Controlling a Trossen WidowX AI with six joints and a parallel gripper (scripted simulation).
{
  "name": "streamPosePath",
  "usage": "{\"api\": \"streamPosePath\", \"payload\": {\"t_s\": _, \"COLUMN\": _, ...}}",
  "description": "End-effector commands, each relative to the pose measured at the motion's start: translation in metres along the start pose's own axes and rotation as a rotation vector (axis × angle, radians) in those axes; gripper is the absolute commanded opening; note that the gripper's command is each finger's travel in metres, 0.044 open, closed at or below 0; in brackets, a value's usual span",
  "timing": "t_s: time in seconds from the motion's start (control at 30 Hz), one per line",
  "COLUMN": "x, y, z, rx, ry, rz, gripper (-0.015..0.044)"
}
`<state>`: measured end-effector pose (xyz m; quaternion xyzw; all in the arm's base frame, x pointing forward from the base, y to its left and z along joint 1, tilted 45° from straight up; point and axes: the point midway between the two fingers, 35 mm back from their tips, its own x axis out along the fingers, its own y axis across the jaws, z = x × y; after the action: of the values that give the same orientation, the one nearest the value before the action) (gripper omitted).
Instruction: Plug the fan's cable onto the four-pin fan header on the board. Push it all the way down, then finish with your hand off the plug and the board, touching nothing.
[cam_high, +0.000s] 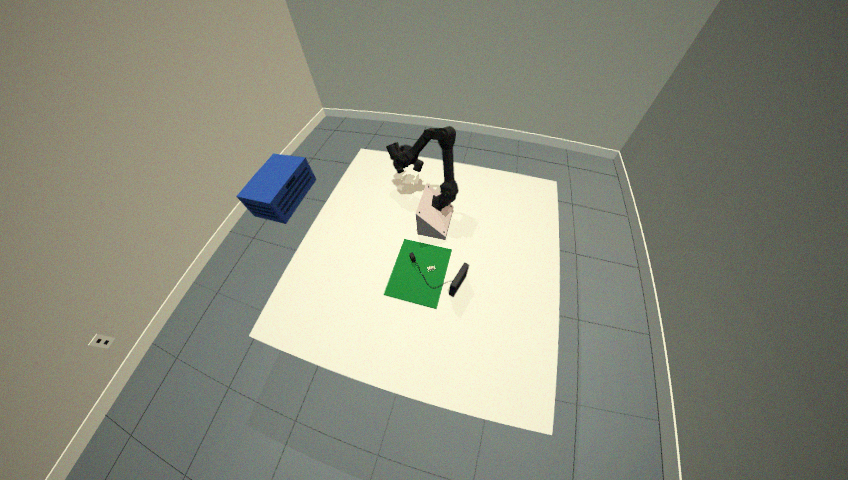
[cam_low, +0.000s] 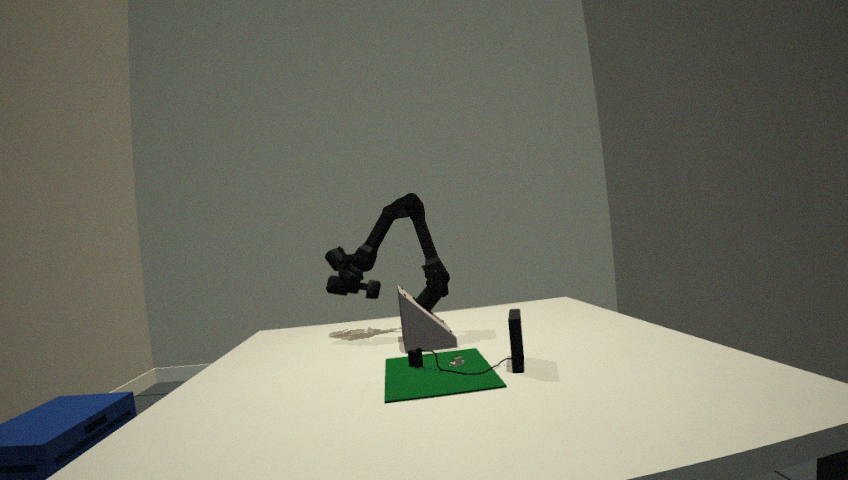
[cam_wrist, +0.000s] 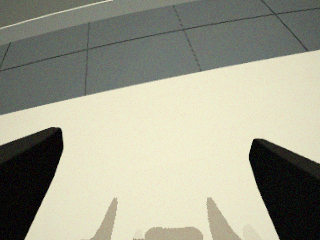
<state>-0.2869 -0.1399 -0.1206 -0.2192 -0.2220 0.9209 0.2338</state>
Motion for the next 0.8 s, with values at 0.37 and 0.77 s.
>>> {"api": "streamPosePath", "payload": {"t_s": 0.37, "x": -0.1, "y": 0.073, "z": -0.019, "rx": -0.701, "ry": 0.065, "rz": 0.442, "gripper": 0.044}}
{"api": "streamPosePath", "payload": {"t_s": 0.77, "x": -0.253, "y": 0.073, "z": -0.071, "rx": -1.551, "ry": -0.054, "rz": 0.925, "gripper": 0.044}}
